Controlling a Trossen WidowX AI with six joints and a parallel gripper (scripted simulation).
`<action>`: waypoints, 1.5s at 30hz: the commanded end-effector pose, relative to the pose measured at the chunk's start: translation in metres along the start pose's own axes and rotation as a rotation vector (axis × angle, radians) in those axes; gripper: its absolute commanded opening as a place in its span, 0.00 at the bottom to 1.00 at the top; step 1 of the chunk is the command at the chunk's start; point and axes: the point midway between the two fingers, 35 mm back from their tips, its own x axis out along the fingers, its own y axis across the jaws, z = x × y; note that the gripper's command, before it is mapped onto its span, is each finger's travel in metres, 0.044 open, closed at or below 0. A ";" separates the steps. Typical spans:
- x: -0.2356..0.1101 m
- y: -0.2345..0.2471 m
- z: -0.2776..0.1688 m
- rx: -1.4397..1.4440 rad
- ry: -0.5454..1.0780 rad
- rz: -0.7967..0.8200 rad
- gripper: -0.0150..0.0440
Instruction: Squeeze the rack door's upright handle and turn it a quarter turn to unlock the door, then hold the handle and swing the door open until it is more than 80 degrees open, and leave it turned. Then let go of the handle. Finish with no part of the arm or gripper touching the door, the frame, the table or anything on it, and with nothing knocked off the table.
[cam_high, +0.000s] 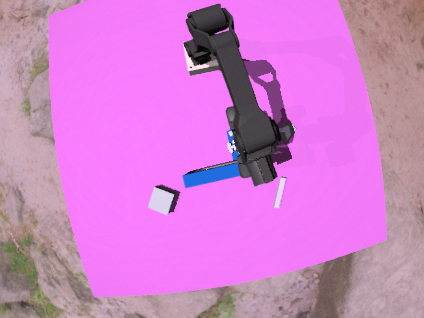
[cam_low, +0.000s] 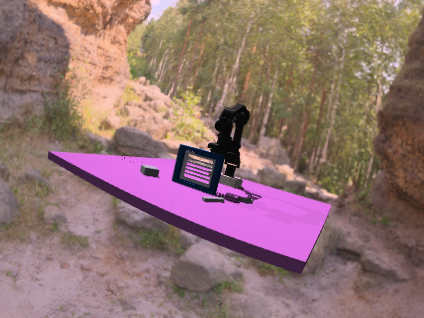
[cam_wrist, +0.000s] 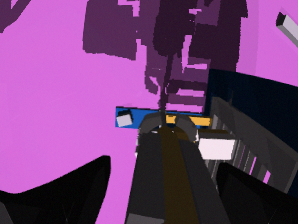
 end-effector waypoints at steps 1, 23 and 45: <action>0.000 -0.002 -0.002 0.170 0.003 -0.008 0.75; 0.000 -0.002 -0.002 1.260 -0.002 -0.009 0.75; 0.000 -0.002 -0.002 2.350 -0.007 -0.008 0.75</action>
